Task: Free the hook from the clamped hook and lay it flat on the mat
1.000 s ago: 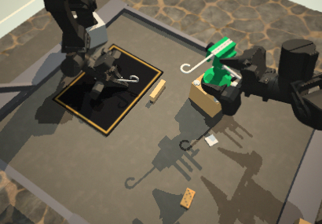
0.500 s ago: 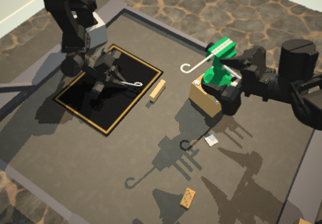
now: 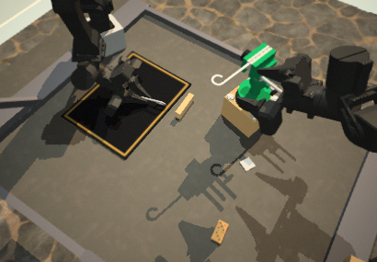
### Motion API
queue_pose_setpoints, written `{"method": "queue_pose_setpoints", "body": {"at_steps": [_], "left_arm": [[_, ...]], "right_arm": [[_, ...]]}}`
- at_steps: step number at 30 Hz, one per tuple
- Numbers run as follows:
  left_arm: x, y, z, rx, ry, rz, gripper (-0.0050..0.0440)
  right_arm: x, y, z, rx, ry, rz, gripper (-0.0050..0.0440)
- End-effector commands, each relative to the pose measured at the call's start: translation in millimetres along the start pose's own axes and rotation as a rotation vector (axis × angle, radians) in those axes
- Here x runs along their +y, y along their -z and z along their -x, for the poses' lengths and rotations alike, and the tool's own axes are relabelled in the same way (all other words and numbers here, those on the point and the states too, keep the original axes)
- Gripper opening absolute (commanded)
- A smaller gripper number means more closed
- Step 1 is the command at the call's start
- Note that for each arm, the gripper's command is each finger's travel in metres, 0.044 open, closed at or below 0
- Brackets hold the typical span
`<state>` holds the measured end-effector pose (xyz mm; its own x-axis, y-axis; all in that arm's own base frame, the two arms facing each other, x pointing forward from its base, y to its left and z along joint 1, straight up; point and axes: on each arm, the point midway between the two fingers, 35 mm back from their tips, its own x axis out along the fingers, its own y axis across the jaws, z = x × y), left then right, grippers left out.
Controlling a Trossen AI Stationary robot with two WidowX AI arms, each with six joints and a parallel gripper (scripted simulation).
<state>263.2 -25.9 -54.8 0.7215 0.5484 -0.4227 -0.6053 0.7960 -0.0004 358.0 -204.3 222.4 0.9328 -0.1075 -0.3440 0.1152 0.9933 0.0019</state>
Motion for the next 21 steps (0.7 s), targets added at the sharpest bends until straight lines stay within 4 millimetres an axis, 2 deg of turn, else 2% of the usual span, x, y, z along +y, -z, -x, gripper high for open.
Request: {"method": "queue_pose_setpoints", "body": {"at_steps": [1, 12, 14, 16, 21], "left_arm": [[-2.0, -2.6, 0.5, -0.004, 0.005, 0.011, 0.0122], [-2.0, -2.6, 0.5, -0.004, 0.005, 0.011, 0.0386], [-2.0, -2.6, 0.5, -0.004, 0.005, 0.011, 0.0386], [-2.0, -2.6, 0.5, -0.004, 0.005, 0.011, 0.0434], [-2.0, -2.6, 0.5, -0.004, 0.005, 0.011, 0.044]], "right_arm": [[1.2, -9.9, 3.9, -0.024, 0.0, 0.018, 0.044], [1.2, -9.9, 3.9, -0.024, 0.0, 0.018, 0.044], [1.2, -9.9, 3.9, -0.024, 0.0, 0.018, 0.044], [1.2, -9.9, 3.9, -0.024, 0.0, 0.018, 0.044], [1.2, -9.9, 3.9, -0.024, 0.0, 0.018, 0.044]]}}
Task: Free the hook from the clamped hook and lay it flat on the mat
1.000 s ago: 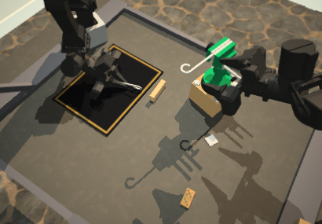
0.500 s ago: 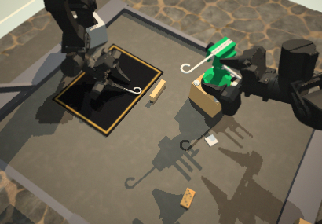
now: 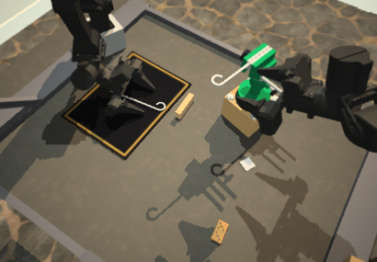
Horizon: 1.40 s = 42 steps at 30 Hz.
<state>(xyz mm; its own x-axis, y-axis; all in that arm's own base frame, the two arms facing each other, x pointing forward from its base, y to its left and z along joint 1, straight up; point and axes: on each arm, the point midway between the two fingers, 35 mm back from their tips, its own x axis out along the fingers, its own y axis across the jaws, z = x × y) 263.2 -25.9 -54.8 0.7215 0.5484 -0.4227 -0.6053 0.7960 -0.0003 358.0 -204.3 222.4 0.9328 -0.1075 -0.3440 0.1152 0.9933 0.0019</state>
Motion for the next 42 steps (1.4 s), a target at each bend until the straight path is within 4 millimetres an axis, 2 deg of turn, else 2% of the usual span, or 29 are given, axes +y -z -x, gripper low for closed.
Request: {"method": "queue_pose_setpoints", "body": {"at_steps": [1, 12, 20, 27, 30, 42], "left_arm": [[-2.0, -2.6, 0.5, -0.004, 0.005, 0.011, 0.044], [-2.1, -3.1, 0.7, -0.004, 0.005, 0.011, 0.044], [-1.3, -23.4, 10.2, -0.004, 0.003, 0.011, 0.044], [-4.9, -18.3, 17.6, 0.019, 0.007, 0.002, 0.044], [-16.0, -14.7, 32.1, 0.04, 0.03, 0.038, 0.044], [-17.7, -12.9, 67.0, 0.068, 0.019, 0.036, 0.044]], "right_arm": [[1.2, -9.9, 3.9, -0.024, 0.0, 0.018, 0.044], [1.2, -9.9, 3.9, -0.024, 0.0, 0.018, 0.044], [1.2, -9.9, 3.9, -0.024, 0.0, 0.018, 0.044], [1.2, -9.9, 3.9, -0.024, 0.0, 0.018, 0.044], [1.2, -9.9, 3.9, -0.024, 0.0, 0.018, 0.044], [1.2, -9.9, 3.9, -0.024, 0.0, 0.018, 0.044]]}}
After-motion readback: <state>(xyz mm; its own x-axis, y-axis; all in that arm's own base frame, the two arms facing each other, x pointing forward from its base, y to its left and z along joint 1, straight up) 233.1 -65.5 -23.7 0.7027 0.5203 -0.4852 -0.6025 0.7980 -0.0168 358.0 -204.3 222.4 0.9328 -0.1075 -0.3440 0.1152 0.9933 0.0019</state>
